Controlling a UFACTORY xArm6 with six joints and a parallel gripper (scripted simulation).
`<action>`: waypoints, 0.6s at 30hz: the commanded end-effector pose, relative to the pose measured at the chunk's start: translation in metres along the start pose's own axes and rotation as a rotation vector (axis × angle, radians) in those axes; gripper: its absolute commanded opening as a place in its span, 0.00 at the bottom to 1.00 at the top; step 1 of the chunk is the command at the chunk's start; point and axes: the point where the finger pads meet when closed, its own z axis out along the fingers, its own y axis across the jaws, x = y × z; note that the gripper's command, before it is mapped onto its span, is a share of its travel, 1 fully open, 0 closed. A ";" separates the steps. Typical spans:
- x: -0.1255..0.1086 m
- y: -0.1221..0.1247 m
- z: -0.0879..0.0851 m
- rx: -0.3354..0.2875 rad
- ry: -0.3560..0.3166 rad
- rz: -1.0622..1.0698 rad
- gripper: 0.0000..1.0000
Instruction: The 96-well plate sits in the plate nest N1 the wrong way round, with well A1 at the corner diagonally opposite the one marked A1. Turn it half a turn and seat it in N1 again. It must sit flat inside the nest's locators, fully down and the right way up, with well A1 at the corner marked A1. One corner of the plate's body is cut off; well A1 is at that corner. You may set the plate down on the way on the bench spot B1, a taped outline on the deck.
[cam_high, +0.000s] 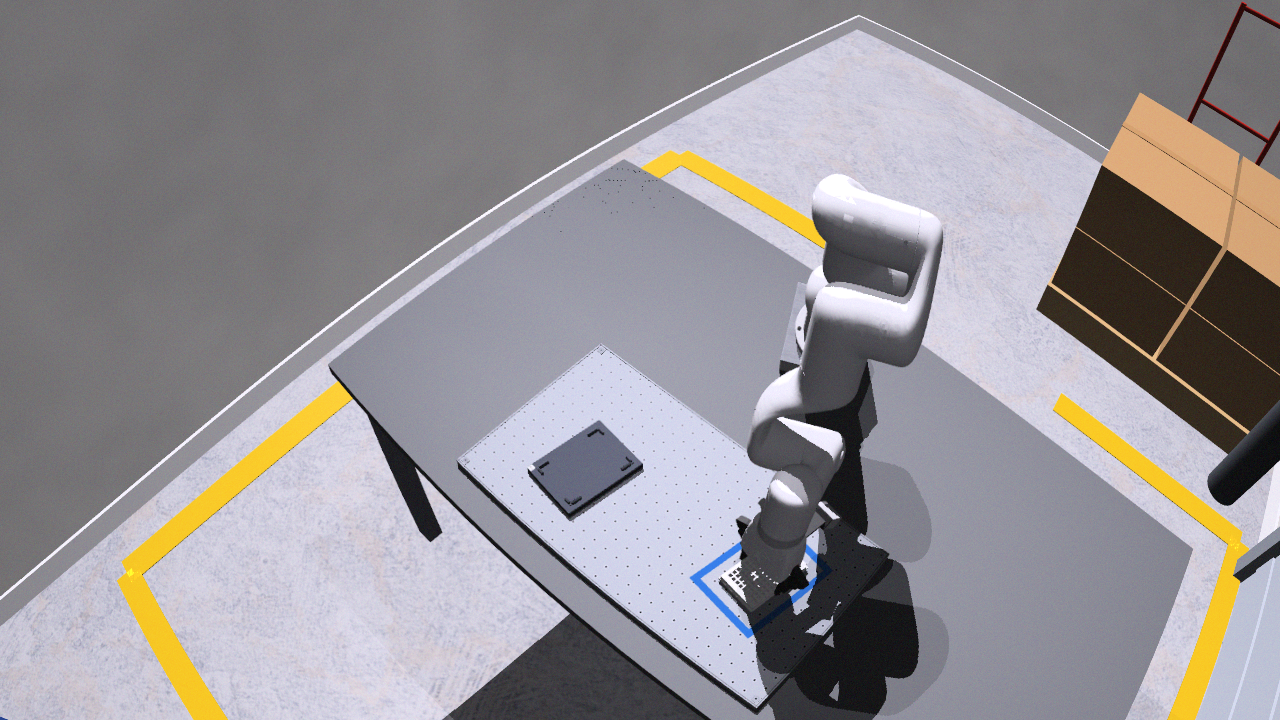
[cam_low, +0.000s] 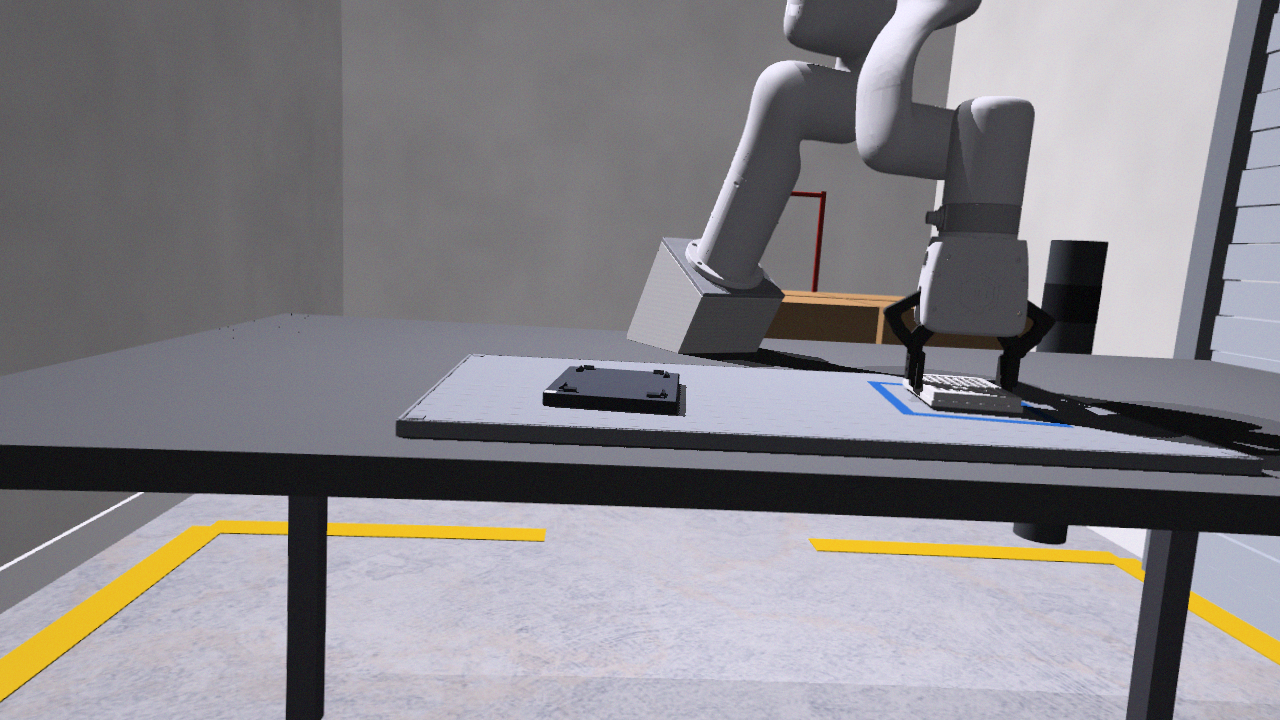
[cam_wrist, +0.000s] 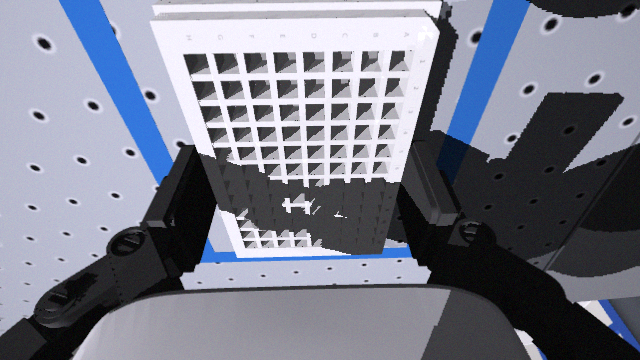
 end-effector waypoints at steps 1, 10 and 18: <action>-0.001 0.001 0.000 -0.002 -0.002 0.000 0.00; -0.001 0.001 0.001 -0.002 -0.002 0.000 0.00; -0.001 0.001 0.003 -0.002 -0.002 0.000 1.00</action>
